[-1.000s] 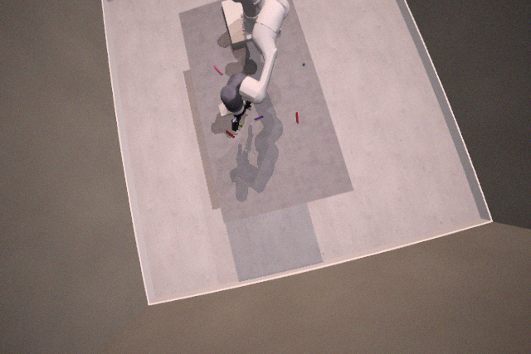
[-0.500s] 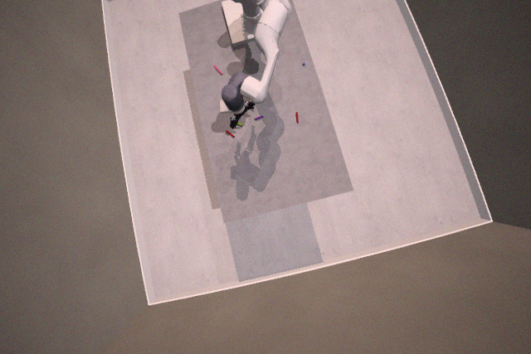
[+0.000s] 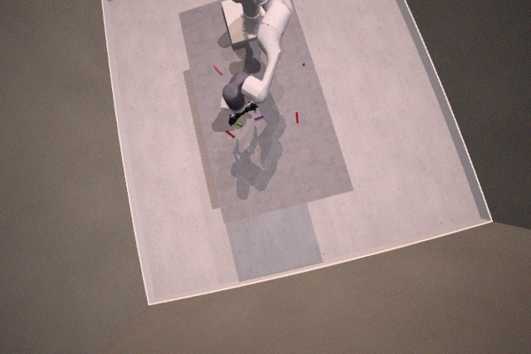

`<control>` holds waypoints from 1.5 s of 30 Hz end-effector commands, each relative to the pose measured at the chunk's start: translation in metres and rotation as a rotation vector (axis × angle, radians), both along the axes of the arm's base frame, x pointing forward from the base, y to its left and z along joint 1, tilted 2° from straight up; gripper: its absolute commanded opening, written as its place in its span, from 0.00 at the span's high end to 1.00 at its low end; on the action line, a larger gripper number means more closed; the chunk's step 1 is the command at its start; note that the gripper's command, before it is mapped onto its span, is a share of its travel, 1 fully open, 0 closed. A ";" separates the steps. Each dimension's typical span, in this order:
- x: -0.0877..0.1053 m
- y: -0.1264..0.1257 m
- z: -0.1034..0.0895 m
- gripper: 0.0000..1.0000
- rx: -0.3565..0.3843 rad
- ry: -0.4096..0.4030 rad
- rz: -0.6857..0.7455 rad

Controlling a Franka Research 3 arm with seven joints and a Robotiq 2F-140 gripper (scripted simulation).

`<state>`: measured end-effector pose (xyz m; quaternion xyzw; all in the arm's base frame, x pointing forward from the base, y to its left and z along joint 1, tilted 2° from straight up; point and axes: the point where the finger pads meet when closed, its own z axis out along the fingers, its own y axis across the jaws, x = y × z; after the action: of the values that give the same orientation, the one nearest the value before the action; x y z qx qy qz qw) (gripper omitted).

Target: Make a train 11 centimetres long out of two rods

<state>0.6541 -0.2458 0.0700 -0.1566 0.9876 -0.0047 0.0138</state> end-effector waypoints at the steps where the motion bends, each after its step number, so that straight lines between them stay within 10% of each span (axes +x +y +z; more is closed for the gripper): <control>1: -0.001 0.003 -0.001 0.00 0.008 0.007 -0.167; 45: -0.010 0.016 -0.005 0.00 0.028 0.000 -0.864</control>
<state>0.6451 -0.2319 0.0655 0.1983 0.9800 0.0019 0.0165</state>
